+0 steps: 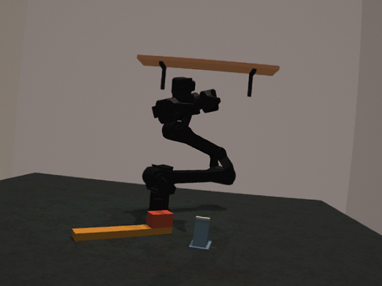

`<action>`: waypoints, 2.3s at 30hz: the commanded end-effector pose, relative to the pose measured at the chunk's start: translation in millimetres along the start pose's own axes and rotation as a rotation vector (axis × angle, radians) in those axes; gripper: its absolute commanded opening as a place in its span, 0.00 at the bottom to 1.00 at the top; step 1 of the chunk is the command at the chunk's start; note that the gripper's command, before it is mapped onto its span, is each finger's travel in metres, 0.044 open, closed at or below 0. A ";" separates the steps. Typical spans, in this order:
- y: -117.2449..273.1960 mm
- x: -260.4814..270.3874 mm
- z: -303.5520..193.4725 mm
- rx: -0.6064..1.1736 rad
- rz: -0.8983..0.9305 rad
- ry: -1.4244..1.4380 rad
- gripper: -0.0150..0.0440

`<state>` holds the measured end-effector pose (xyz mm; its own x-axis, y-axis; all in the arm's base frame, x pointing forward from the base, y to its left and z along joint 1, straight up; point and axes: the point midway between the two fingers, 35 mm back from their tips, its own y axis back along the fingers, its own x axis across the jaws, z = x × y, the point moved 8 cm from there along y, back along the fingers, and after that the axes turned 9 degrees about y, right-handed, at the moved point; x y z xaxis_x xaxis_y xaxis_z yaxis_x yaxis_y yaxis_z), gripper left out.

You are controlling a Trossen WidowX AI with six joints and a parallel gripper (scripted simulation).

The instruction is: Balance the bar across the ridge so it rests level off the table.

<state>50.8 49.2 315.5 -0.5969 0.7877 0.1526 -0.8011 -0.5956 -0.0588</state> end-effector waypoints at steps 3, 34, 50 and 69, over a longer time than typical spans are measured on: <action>-0.1 -1.6 2.3 -0.011 0.002 -0.010 0.80; -20.9 -96.0 57.0 -0.232 -0.145 -0.615 0.79; -44.2 -149.0 48.5 -0.153 -0.386 -0.900 0.79; -72.9 -191.2 10.9 0.148 -0.734 -1.112 0.79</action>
<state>218.1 -59.4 308.9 0.3046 0.4200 0.8549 -0.8987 -0.1707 0.4041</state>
